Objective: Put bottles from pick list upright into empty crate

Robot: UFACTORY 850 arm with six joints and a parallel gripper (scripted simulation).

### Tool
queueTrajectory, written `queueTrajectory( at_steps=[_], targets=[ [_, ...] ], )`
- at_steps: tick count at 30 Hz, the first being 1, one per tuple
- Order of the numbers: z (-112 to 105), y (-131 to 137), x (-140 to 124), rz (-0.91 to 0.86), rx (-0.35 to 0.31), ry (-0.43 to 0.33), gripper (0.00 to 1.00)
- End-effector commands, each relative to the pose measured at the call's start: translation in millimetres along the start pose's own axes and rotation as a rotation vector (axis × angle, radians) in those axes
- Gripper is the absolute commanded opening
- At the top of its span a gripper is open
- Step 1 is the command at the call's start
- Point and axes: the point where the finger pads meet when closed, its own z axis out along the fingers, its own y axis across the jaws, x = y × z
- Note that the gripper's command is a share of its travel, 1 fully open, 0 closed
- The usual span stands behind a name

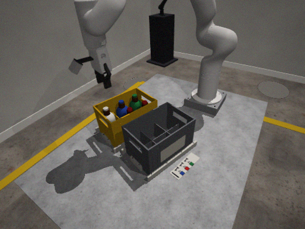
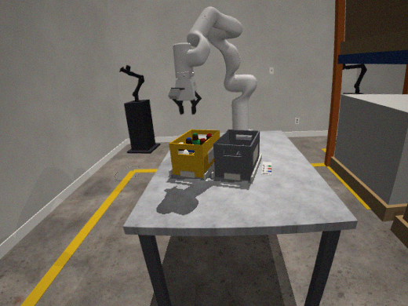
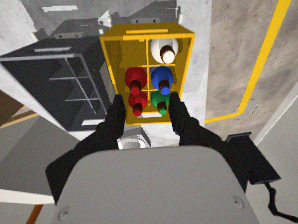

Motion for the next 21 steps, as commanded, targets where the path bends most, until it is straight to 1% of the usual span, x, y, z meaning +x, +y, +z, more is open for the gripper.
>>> queueTrajectory(
  at_steps=[1,12,14,21],
  targets=[
    [5.5,3.9,-5.7,-0.065,0.0,0.002,0.65],
    [42.3,24.3,-41.2,-0.429,-0.001,0.002,0.65],
    [42.3,24.3,-41.2,-0.429,-0.001,0.002,0.65],
    [65.7,37.3,-63.8,-0.665,-0.001,0.002,0.65]
  ],
)
